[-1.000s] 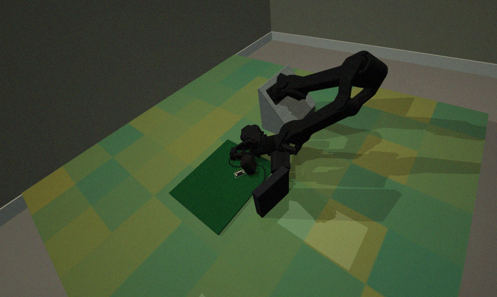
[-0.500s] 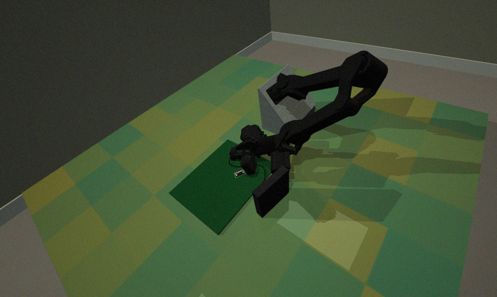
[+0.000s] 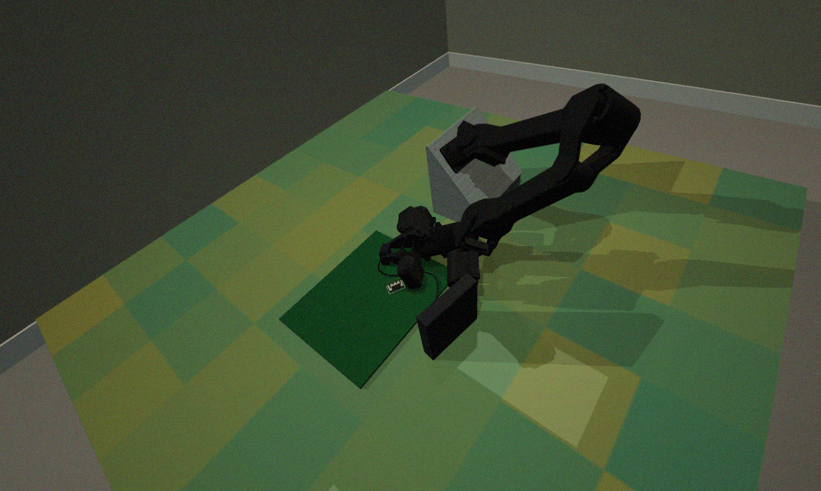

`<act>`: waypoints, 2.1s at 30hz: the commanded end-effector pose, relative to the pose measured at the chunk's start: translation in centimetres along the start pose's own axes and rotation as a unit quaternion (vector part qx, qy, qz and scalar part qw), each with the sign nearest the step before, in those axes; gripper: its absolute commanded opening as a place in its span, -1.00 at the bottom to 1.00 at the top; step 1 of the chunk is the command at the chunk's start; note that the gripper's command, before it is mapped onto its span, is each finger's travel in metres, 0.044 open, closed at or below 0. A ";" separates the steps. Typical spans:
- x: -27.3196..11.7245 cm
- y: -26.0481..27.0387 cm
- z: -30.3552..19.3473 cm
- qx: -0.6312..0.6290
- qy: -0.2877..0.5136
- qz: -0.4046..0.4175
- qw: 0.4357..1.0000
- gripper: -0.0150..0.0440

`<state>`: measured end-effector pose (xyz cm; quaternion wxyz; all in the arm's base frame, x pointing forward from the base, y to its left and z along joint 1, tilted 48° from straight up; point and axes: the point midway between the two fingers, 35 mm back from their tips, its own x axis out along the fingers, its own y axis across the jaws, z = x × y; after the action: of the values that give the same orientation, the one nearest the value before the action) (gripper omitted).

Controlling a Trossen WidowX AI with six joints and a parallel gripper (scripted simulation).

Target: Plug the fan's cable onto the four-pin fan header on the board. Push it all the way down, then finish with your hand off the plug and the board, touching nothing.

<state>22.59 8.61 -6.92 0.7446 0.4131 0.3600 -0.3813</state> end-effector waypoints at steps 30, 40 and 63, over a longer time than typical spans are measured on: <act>0.0 0.0 0.0 0.000 0.000 0.000 1.000 0.20; -1.9 0.4 0.1 0.000 0.001 0.000 1.000 0.20; -8.9 0.4 1.7 0.001 0.002 0.001 1.000 0.20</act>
<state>19.50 9.64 0.58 0.7432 0.4098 0.3647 -0.3830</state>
